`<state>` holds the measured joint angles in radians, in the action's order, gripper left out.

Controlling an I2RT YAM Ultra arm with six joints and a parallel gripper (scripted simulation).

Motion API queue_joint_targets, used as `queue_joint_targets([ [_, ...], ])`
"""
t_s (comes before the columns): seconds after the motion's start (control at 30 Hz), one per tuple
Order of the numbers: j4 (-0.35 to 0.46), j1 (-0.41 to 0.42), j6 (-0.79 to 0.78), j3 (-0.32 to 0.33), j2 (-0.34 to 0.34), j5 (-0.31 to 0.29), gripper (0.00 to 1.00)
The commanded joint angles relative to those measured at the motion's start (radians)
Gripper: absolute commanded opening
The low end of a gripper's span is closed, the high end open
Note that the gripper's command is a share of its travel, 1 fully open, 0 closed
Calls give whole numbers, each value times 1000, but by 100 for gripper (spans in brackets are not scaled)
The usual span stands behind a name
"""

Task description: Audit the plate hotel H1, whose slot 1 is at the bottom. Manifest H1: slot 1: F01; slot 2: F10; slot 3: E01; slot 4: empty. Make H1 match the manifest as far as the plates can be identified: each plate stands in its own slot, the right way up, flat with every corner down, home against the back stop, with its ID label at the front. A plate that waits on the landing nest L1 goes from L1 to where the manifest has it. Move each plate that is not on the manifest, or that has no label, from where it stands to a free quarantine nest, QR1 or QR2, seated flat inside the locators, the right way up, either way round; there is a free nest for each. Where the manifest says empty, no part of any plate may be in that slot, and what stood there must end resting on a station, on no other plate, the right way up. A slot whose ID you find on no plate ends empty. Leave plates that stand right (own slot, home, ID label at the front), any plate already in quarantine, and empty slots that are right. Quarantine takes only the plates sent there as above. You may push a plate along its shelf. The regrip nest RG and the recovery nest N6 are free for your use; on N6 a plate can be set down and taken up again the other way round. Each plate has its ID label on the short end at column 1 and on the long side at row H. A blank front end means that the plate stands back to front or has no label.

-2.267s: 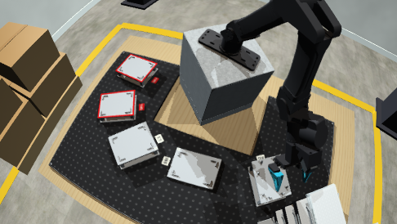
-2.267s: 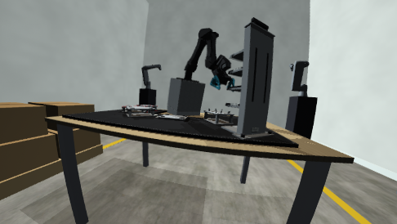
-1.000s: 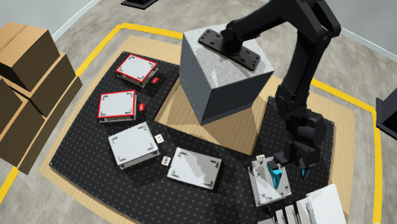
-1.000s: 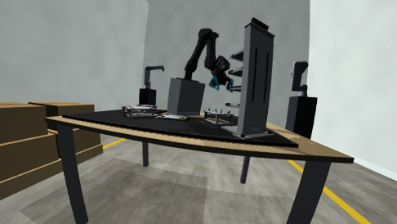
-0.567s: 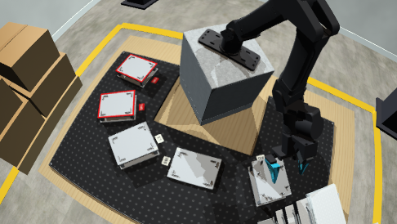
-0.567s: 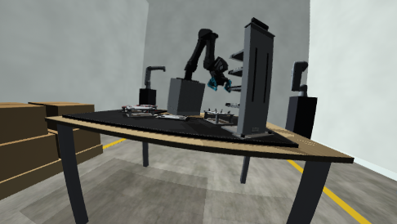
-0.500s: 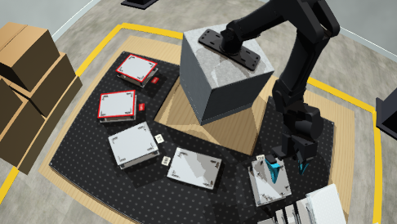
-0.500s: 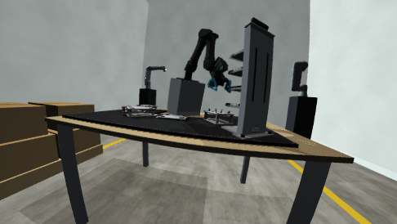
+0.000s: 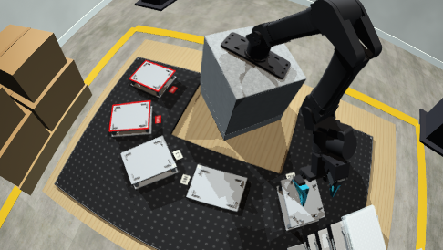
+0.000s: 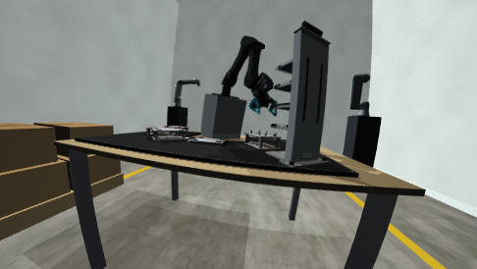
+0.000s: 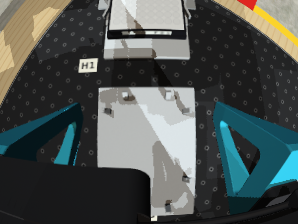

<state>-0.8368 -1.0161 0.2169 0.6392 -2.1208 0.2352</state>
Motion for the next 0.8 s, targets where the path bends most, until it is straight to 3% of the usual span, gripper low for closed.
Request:
queue_joint_targets([
  [0.0,-40,-1,1,6,-7,2,100],
  [0.77,-153,0,1,44,-159,2,100],
])
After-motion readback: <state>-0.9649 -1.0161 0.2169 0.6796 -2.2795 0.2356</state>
